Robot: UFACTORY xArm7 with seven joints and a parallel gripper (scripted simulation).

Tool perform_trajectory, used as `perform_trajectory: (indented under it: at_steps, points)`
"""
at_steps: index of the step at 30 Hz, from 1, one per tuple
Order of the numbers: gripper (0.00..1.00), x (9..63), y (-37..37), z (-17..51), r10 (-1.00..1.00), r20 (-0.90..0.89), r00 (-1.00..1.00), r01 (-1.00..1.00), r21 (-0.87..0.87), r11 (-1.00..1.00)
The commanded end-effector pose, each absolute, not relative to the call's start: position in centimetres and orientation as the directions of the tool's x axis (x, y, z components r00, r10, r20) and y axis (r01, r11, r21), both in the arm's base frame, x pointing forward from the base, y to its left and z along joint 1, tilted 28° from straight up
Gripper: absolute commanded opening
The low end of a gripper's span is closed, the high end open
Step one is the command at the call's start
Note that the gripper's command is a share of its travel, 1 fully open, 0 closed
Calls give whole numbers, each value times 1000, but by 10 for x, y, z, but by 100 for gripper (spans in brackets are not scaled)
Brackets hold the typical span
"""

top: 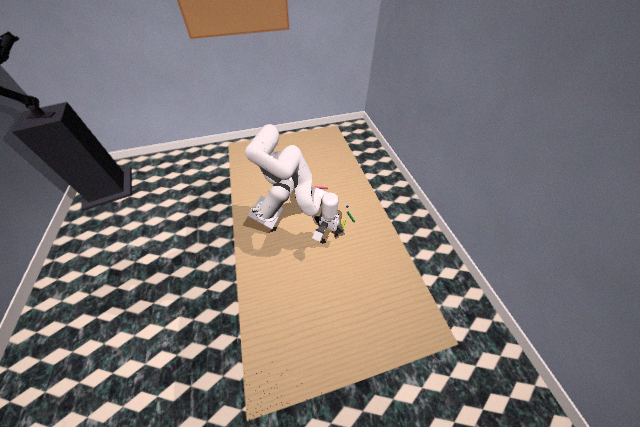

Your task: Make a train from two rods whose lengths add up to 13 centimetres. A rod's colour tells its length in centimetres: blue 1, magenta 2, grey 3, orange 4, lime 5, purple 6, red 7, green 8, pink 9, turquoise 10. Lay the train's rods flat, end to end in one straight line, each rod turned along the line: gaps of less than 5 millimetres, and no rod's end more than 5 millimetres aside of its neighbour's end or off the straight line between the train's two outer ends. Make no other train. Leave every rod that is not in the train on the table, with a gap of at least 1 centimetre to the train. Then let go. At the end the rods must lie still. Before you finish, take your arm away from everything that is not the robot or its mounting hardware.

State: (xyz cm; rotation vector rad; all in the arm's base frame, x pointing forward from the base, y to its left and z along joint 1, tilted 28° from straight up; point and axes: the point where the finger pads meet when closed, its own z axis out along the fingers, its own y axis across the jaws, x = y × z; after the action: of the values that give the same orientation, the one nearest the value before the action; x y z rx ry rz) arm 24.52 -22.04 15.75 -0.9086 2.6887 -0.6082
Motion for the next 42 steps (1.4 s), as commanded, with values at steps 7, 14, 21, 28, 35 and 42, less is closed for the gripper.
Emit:
perform_trajectory:
  at_steps: [7,14,21,28,35,42]
  points:
    - [100,246,-221,159,-621,-91,-778,-521,-459,719]
    - [100,247,-220,159,-626,-87,-775,-526,-460,715]
    - [100,303,-184,166,-805,79,-588,-740,-454,496]
    - [100,348,-135,167,-904,186,-385,-861,-425,279]
    - [100,380,-83,163,-947,250,-201,-915,-394,90]
    - [100,383,-77,163,-949,256,-182,-918,-390,71]
